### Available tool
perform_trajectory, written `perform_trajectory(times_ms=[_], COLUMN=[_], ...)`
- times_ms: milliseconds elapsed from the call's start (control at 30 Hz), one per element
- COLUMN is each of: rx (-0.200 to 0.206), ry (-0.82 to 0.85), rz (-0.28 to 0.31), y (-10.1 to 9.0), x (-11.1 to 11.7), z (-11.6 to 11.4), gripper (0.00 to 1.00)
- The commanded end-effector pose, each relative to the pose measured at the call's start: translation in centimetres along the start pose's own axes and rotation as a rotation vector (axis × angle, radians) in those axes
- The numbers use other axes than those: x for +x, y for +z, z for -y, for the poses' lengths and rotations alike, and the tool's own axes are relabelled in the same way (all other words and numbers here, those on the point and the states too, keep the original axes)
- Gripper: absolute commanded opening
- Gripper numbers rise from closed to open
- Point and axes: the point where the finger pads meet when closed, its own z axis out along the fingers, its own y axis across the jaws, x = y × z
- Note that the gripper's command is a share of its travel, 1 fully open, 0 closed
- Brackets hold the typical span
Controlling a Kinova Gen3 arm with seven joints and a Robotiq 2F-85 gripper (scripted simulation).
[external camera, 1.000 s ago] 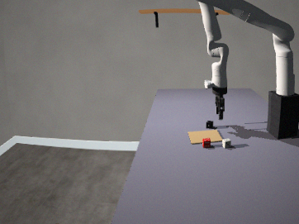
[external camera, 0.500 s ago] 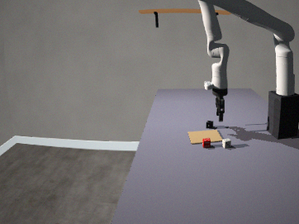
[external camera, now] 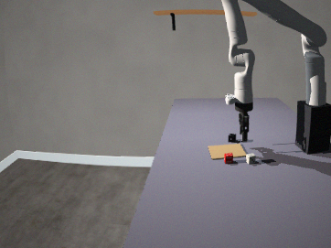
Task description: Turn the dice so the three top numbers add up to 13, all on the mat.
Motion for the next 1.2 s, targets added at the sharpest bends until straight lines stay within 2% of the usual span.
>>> perform_trajectory(times_ms=[0, 133, 200, 367, 500, 1167], rx=[0.004, 0.004, 0.004, 0.004, 0.004, 0.004], ry=[-0.039, -0.039, -0.039, -0.039, -0.039, -0.039], rz=[-0.008, -0.008, -0.008, -0.008, -0.008, -0.008], y=[-0.3, -0.3, -0.3, -0.3, -0.3, -0.3], x=[0.8, 1.2, 1.2, 1.6, 1.8, 1.9], z=[3.4, 6.7, 6.7, 10.1, 11.6, 12.2], gripper=[1.0, 1.0, 1.0, 1.0, 1.0, 1.0])
